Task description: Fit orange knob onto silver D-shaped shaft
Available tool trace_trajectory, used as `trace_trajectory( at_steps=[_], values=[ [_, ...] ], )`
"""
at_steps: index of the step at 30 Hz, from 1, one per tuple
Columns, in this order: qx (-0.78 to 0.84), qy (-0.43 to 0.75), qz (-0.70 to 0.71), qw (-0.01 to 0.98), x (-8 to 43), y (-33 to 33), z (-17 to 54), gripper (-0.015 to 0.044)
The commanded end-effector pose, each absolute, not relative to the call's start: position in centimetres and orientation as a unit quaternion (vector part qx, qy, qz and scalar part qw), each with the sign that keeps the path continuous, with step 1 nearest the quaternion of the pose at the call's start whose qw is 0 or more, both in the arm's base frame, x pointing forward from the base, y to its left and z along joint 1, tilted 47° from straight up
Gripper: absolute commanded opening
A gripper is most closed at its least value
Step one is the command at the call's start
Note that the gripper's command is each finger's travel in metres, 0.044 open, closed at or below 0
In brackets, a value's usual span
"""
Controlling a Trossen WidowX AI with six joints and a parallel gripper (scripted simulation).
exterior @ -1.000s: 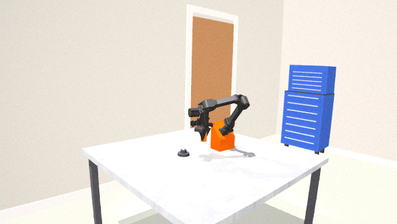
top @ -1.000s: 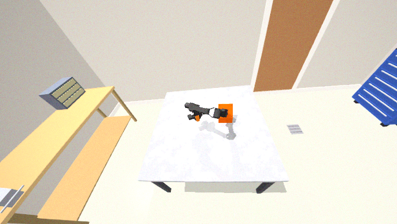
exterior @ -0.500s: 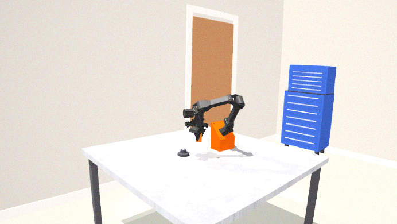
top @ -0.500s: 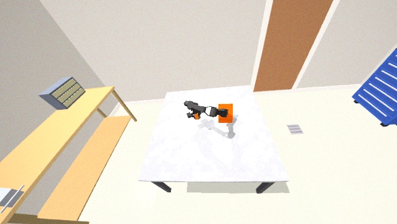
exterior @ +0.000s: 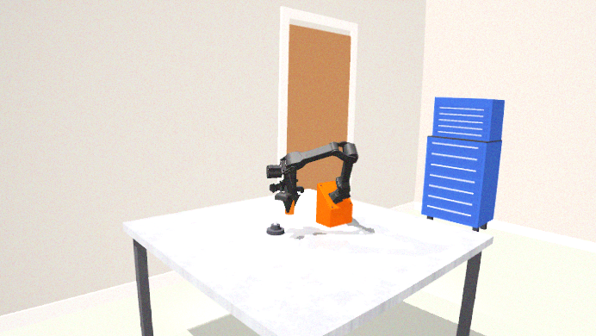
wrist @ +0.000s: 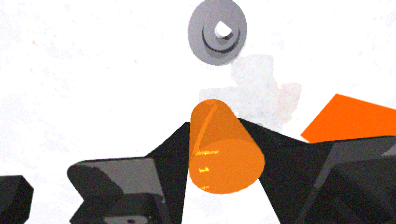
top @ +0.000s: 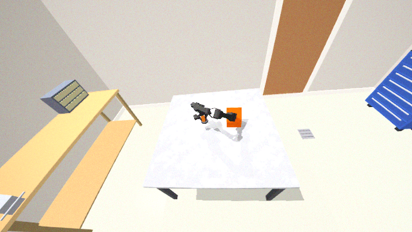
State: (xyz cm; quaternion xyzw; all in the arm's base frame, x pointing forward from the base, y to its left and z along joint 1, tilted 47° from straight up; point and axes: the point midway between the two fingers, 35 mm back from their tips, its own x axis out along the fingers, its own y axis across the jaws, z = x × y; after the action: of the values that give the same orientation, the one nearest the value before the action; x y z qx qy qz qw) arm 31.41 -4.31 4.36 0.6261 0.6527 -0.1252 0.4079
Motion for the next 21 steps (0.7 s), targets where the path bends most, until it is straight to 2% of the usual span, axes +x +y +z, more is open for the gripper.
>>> trace_trajectory(
  at_steps=[1,21],
  values=[
    [0.626,0.648,-0.125,0.416,32.0,-5.4,3.3,0.0000],
    [0.626,0.648,-0.124,0.416,32.6,-8.1,-2.5,0.0000]
  ],
)
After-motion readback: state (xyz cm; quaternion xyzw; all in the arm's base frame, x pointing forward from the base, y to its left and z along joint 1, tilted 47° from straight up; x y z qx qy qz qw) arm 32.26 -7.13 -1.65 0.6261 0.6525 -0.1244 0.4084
